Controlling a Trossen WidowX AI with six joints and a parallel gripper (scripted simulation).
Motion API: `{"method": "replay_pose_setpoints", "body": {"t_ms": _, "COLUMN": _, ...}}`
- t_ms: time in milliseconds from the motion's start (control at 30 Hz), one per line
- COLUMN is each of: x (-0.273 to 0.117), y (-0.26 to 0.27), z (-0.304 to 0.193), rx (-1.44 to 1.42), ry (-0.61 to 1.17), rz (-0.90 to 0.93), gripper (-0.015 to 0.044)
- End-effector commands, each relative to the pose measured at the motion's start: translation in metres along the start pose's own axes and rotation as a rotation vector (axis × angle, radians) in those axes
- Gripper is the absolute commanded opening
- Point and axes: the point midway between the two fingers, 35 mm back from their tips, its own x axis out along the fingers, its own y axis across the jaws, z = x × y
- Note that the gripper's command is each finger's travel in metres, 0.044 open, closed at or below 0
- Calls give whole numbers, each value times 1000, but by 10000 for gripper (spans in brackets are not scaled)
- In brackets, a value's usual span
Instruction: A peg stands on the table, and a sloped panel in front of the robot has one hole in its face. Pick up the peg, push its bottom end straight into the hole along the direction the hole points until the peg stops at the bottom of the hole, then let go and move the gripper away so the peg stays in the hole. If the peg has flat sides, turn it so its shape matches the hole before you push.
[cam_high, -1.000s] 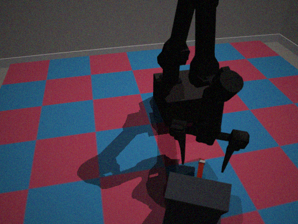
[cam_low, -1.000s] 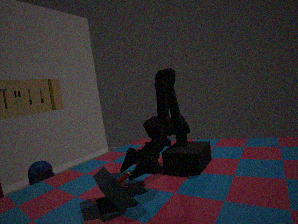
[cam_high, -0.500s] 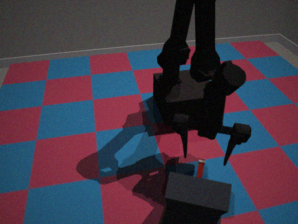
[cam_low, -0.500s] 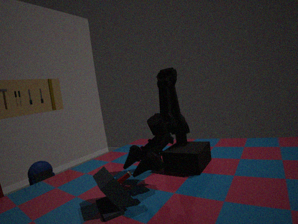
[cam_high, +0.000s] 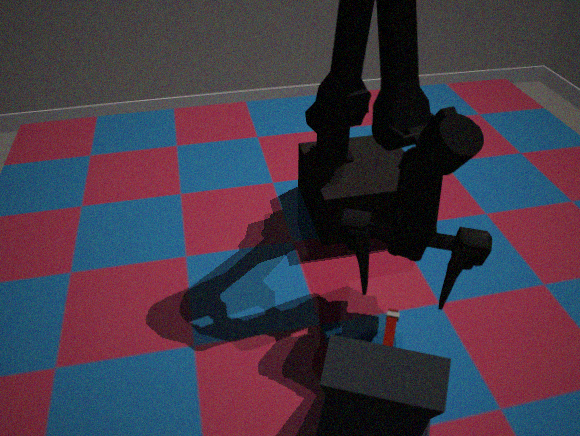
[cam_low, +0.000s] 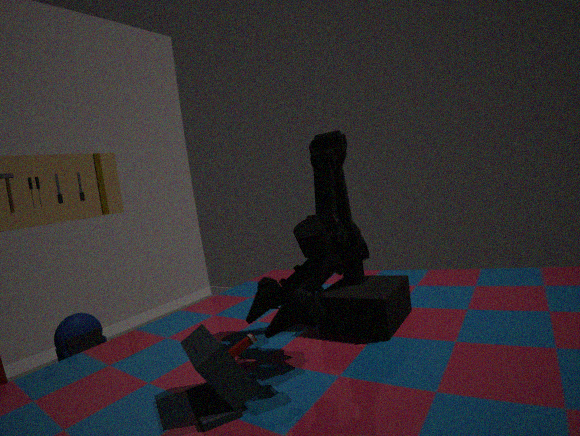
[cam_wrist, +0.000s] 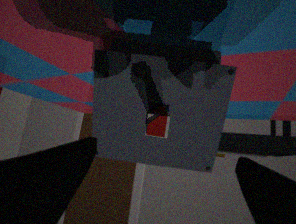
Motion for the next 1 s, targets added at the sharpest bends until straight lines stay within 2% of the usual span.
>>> {"method": "replay_pose_setpoints", "body": {"t_ms": 0, "x": -6, "y": 0, "z": 0, "rx": 3, "ry": 1, "rz": 2, "gripper": 440}}
{"method": "replay_pose_setpoints", "body": {"t_ms": 967, "x": -36, "y": -2, "z": 0, "rx": 2, "ry": 4, "rz": -1, "gripper": 440}}
